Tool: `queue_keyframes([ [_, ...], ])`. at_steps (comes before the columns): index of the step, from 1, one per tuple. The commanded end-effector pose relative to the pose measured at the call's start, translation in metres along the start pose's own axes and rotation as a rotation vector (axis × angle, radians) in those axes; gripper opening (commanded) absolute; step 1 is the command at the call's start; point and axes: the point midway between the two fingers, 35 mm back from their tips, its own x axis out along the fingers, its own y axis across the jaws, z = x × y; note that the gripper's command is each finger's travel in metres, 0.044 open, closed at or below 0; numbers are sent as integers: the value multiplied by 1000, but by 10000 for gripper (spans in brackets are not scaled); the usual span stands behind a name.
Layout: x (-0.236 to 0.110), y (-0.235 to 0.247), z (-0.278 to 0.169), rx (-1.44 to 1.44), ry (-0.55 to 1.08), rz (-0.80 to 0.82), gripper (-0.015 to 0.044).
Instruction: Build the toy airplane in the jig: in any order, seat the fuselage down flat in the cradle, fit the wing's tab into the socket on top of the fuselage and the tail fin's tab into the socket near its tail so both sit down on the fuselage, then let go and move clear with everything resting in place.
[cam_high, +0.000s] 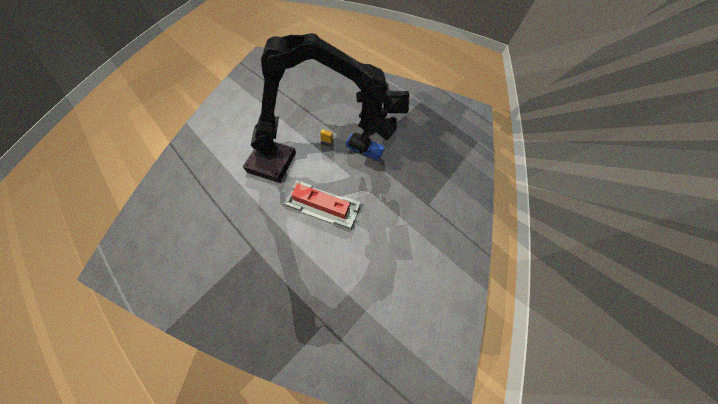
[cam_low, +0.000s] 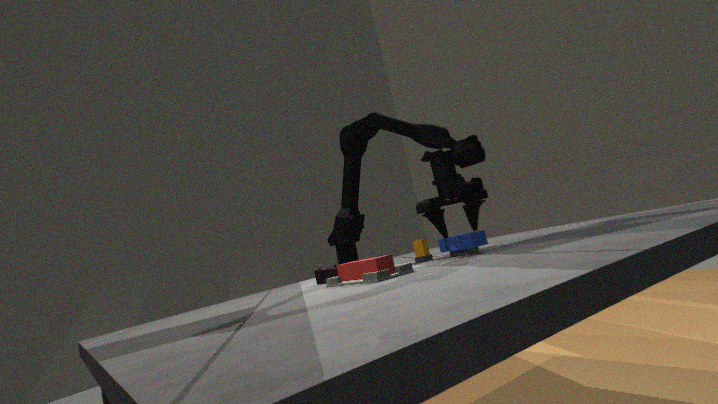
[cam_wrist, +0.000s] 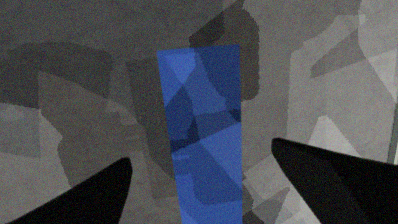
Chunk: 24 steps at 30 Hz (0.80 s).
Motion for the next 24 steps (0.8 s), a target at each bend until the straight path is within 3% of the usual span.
queue_keyframes([
  [1,8,-2,-2,3,7,-11,440],
  [15,28,-3,-3,3,7,-11,440],
  [24,28,-3,-3,3,7,-11,223],
])
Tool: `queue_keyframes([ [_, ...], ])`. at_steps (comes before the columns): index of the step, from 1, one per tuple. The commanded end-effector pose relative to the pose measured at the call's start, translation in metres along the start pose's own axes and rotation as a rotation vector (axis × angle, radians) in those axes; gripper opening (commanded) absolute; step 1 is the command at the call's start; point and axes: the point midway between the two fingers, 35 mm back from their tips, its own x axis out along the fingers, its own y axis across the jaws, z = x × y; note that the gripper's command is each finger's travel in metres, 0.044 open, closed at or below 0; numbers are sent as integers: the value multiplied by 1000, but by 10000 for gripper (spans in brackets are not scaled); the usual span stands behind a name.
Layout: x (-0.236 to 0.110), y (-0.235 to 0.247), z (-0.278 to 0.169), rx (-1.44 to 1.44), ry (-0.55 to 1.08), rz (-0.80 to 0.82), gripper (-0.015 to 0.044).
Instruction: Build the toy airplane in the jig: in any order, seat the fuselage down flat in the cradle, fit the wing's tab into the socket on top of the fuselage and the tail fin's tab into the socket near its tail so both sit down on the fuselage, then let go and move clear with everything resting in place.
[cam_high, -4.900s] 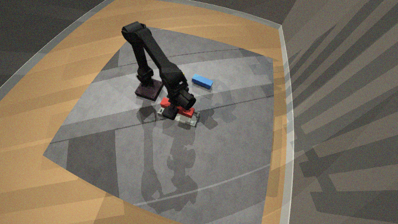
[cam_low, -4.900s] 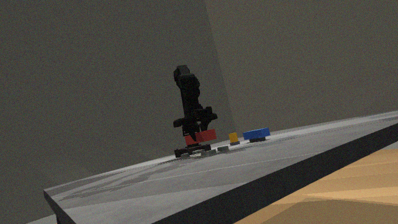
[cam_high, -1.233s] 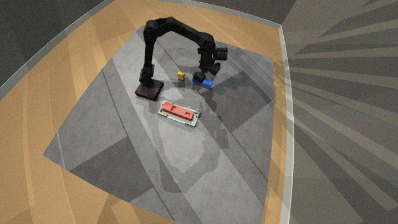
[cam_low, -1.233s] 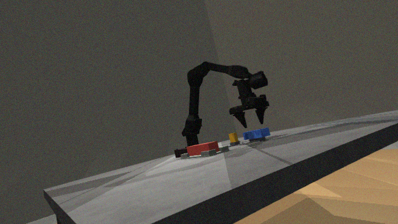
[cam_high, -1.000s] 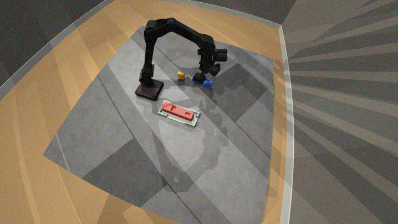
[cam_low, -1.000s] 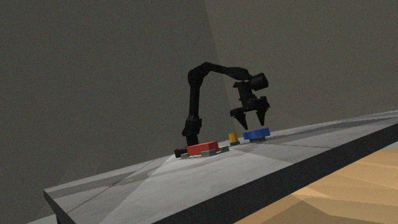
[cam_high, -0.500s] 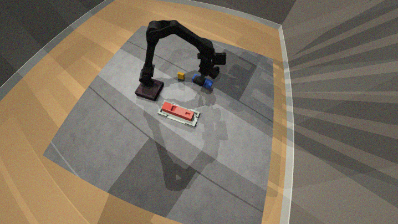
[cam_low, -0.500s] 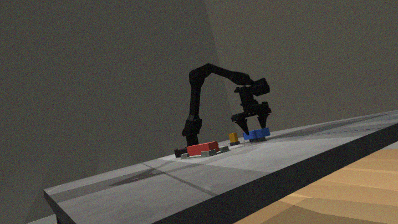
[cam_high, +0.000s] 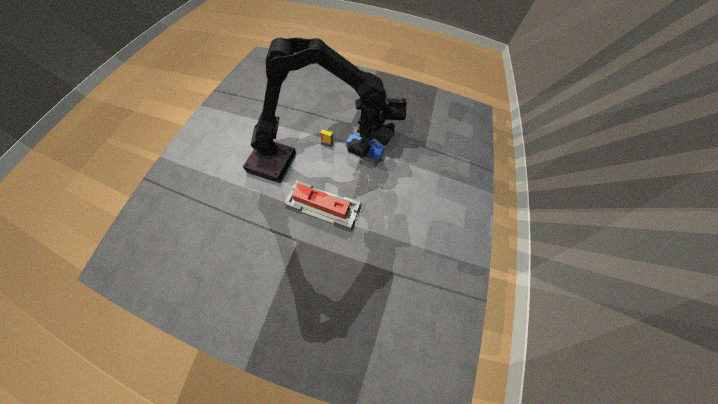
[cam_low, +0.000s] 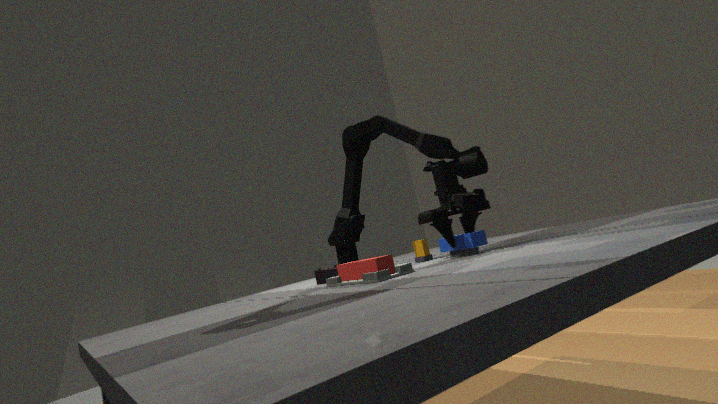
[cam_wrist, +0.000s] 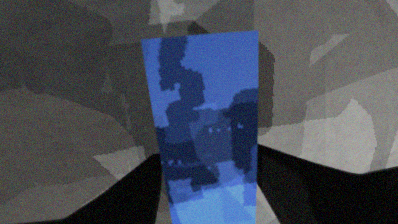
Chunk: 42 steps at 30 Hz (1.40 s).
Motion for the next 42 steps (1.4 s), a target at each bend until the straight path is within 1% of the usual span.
queue_keyframes([
  [1,1,-1,0,3,-1,-6,217],
  [7,1,-1,0,3,-1,-6,177],
  [10,-1,-1,0,-1,-1,-7,98],
  [14,-12,0,1,-18,-1,-11,0],
  [42,-102,2,4,-1,-1,-7,0],
])
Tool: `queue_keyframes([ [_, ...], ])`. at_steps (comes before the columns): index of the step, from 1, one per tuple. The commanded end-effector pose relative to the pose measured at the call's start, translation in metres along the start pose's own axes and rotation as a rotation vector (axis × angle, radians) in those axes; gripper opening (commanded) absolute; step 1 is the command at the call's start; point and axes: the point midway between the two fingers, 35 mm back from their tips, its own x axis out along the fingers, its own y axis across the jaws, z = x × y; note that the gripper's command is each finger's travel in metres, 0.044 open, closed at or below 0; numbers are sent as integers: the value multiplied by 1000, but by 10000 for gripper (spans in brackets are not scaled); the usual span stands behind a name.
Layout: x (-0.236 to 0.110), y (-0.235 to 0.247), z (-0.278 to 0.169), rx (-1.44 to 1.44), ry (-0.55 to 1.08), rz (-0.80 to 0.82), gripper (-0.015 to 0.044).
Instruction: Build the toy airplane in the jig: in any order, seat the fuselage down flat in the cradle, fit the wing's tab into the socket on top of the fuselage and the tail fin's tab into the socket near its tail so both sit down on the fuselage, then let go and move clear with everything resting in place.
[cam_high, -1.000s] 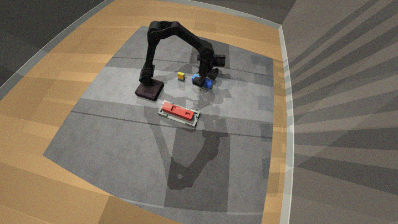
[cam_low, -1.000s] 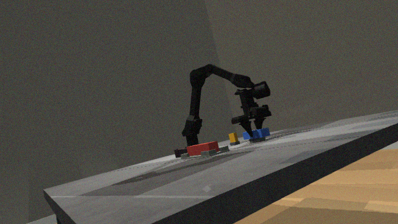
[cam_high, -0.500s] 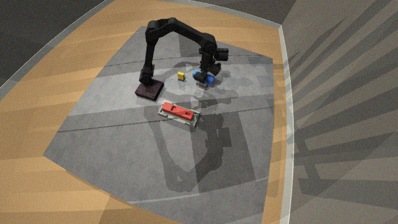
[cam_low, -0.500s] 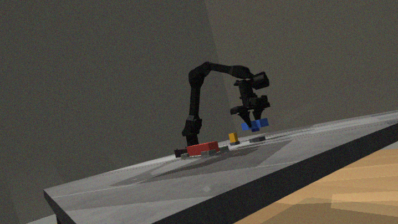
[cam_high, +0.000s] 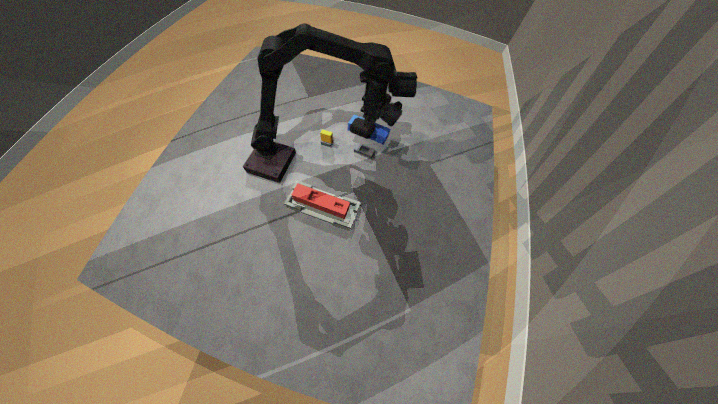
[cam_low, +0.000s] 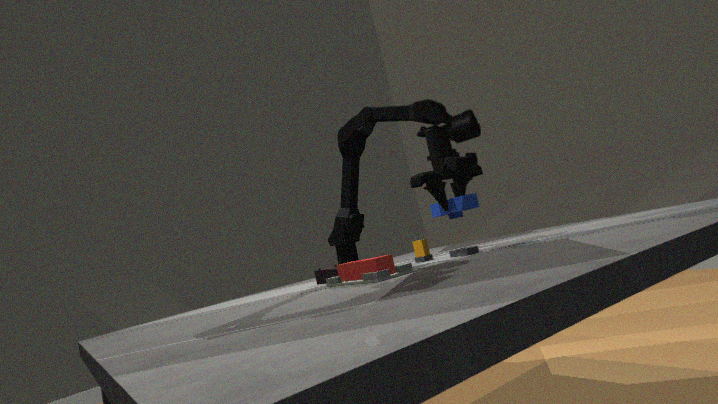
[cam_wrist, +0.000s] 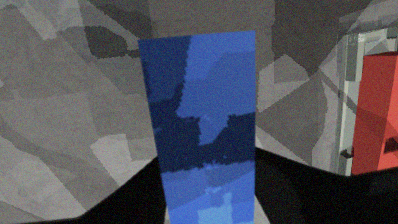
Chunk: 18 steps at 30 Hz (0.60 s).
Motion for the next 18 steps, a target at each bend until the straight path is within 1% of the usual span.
queue_keyframes([
  [1,-14,0,0,6,-11,7,0],
  [8,-34,-2,-3,9,-10,8,0],
  [11,-35,-4,-3,20,-10,8,0],
  [18,-32,-26,1,126,-10,5,0],
])
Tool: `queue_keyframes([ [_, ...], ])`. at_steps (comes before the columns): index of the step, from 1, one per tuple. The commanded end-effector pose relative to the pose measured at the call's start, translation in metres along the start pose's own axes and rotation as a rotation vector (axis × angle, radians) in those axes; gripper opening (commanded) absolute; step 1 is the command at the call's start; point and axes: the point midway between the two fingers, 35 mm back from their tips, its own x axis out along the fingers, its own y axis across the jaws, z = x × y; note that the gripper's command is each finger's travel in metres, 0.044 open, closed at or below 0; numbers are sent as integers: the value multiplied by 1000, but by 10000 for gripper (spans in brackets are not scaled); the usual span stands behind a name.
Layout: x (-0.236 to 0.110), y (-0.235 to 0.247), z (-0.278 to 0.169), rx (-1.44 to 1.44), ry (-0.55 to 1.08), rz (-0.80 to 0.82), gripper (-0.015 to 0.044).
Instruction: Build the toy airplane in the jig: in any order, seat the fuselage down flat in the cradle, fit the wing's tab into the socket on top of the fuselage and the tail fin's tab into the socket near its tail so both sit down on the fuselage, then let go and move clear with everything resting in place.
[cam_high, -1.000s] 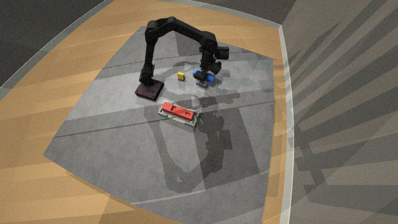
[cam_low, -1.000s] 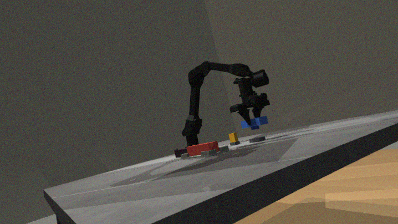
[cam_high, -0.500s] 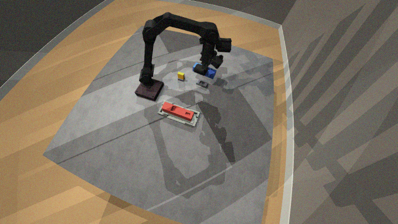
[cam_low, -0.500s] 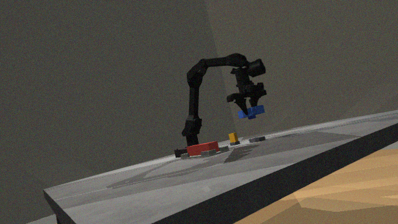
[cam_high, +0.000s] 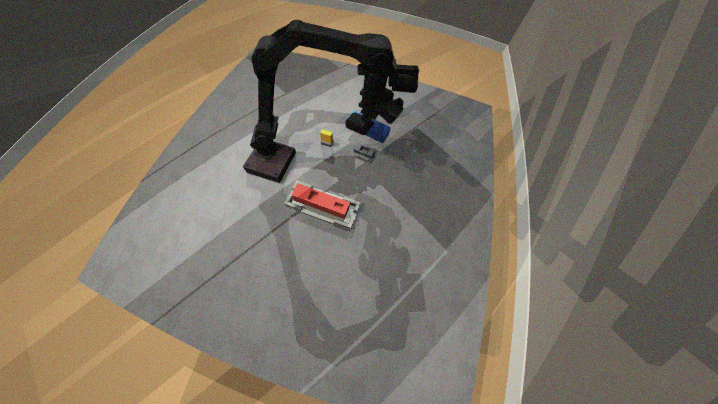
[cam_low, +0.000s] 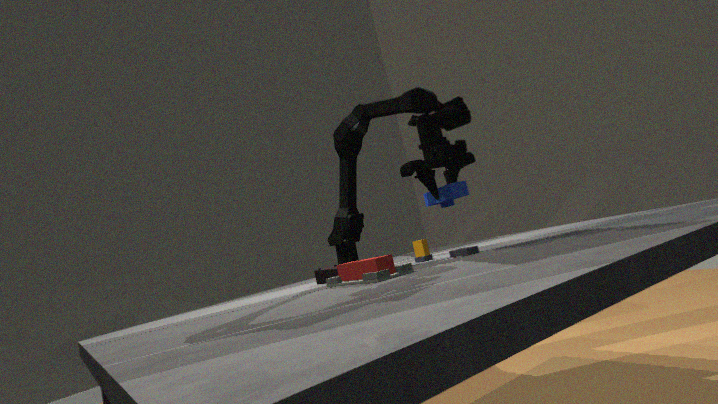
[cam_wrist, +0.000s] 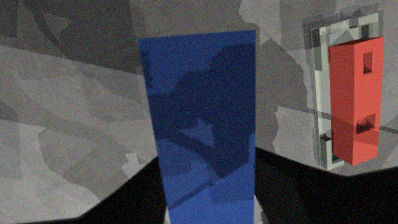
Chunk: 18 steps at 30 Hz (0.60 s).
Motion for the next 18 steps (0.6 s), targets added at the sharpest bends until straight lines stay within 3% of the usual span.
queue_keyframes([
  [1,1,-10,1,52,2,4,0],
  [18,10,-64,9,314,4,-12,0],
])
